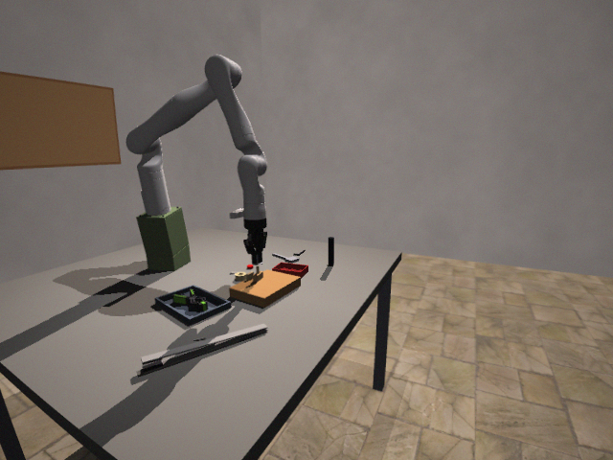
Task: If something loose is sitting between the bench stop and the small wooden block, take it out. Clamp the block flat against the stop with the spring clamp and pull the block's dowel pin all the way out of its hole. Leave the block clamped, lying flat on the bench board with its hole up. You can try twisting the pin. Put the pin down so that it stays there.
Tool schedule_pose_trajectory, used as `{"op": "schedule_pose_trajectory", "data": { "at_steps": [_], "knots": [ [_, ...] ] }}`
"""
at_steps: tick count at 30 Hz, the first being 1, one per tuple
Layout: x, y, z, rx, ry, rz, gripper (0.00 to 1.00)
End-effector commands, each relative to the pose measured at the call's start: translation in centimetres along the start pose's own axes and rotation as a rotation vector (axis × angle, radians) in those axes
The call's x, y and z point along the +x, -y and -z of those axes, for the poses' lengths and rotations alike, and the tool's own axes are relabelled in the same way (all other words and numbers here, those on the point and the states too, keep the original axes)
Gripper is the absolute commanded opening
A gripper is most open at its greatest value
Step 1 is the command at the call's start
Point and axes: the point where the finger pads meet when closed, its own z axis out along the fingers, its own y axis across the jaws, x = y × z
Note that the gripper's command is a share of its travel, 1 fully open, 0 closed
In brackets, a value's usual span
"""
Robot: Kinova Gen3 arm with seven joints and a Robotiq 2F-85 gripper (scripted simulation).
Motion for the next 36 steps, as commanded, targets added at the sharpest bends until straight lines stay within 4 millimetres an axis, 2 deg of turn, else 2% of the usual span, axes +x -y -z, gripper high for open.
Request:
{"op": "schedule_pose_trajectory", "data": {
  "at_steps": [1, 36],
  "knots": [
    [-0.1, 0.0, 0.0, 0.0, 0.002, 0.0, 0.34],
    [-0.1, 0.0, -2.7, 0.0, 0.002, 0.0, 0.34]
  ]
}}
